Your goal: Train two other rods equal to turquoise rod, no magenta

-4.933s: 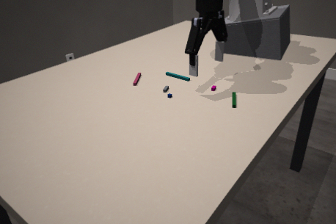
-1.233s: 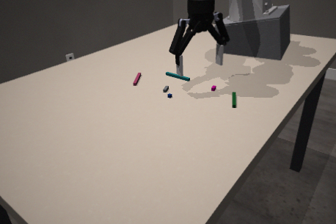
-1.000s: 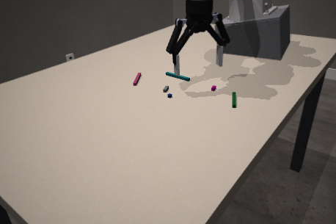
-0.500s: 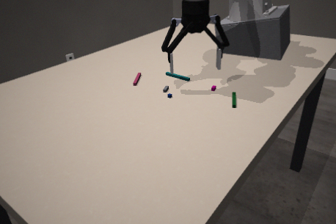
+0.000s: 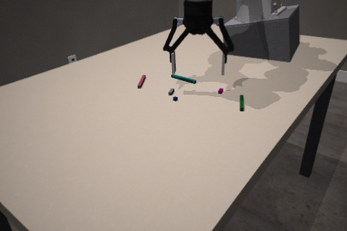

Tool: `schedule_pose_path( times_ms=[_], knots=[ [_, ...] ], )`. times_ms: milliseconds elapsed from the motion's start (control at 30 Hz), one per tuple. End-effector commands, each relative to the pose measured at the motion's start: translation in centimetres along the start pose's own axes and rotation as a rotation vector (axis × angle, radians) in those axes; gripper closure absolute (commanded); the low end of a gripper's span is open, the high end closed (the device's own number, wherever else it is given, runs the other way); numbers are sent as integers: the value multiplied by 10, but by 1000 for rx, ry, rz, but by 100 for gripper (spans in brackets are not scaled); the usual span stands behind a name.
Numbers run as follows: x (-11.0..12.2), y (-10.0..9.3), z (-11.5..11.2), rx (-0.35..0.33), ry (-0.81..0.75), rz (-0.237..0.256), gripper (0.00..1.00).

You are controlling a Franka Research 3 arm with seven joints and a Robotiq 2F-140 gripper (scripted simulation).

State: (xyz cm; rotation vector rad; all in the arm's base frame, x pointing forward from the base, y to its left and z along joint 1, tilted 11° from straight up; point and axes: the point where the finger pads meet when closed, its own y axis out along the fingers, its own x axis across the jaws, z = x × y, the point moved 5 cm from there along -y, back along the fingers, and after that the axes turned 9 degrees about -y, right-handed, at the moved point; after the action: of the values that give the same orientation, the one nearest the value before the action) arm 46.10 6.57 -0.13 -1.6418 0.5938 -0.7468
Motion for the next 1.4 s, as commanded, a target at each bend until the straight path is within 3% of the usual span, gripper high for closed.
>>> schedule_pose_path(
  times_ms=[0, 1367],
  knots=[
    [3, 0, 1, -5, 167, -12, 0],
    [32, -6, 14, -2, 924, -13, 0]
  ],
)
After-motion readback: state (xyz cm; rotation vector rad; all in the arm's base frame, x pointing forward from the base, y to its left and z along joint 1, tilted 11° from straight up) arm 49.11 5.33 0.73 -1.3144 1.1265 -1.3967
